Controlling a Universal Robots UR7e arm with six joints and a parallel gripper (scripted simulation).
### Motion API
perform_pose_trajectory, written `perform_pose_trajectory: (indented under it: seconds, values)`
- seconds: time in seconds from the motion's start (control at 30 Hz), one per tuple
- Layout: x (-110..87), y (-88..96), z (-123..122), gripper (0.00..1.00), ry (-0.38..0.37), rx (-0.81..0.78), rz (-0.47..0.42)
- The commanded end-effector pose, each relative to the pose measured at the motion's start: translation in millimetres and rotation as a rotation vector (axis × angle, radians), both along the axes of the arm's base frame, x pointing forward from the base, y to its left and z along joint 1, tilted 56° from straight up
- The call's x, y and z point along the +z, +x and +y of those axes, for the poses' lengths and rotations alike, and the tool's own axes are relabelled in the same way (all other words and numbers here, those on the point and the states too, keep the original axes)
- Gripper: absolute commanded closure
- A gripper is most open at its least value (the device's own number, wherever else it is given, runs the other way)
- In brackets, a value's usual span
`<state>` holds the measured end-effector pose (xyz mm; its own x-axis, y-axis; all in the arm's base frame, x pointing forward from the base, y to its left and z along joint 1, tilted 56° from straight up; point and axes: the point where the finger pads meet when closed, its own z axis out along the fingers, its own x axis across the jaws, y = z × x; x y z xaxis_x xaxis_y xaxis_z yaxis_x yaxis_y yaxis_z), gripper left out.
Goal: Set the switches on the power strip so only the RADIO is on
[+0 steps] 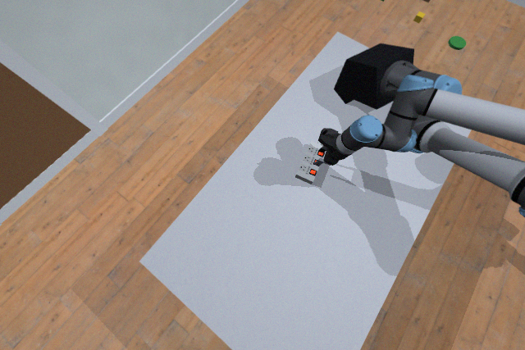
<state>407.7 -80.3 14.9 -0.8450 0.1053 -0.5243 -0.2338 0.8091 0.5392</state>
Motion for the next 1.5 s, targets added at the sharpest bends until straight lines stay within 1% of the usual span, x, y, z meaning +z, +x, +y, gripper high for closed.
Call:
perform_pose_trajectory:
  seconds: [0.0,1.2,1.3,1.4,1.47]
  values:
    - [-0.8,-0.4,1,0.0,0.003,-0.001,0.001]
    - [-0.8,-0.4,1,0.0,0.003,-0.001,0.001]
    - [1.2,0.2,-4,0.0,0.001,-0.004,0.001]
    - [3.5,-2.7,-9,0.0,0.019,-0.012,0.014]
    - [6.5,-6.3,-14,0.0,0.044,-0.022,0.031]
